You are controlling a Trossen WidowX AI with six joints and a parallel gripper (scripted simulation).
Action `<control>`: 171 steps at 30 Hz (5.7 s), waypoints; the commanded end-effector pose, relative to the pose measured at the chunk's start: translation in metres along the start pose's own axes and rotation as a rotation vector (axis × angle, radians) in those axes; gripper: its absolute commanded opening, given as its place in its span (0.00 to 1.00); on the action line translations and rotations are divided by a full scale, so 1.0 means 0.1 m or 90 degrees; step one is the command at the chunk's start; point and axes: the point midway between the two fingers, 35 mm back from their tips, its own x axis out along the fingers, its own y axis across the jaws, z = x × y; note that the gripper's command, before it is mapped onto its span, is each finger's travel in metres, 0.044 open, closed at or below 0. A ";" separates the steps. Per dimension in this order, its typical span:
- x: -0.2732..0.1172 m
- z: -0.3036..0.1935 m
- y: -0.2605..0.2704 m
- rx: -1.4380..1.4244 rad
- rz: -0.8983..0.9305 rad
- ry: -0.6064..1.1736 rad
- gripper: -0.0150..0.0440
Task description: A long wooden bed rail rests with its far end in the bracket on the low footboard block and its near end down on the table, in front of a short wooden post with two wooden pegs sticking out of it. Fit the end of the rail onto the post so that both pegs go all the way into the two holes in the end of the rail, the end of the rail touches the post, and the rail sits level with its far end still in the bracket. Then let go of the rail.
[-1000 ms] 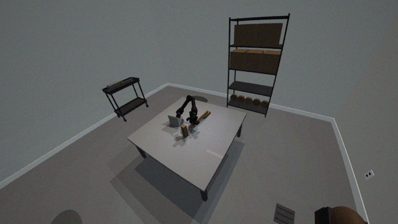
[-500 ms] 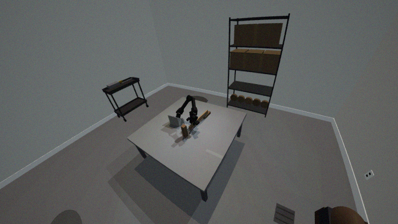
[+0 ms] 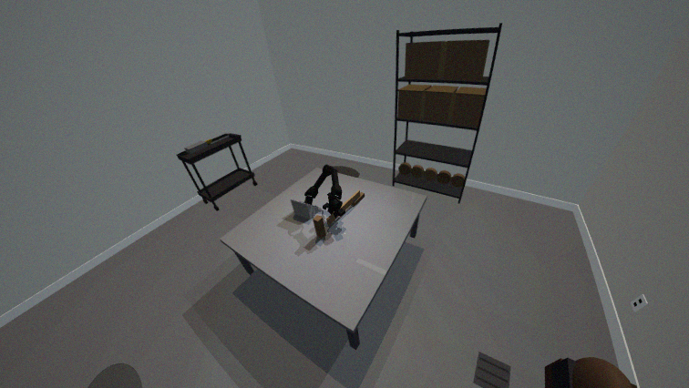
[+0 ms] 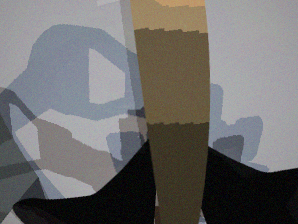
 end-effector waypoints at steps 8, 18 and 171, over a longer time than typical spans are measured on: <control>-0.03 0.00 -0.01 -0.001 -0.004 0.000 0.25; -0.03 -0.03 -0.01 -0.001 -0.004 0.001 0.25; -0.02 -0.48 -0.02 -0.001 -0.005 0.002 0.25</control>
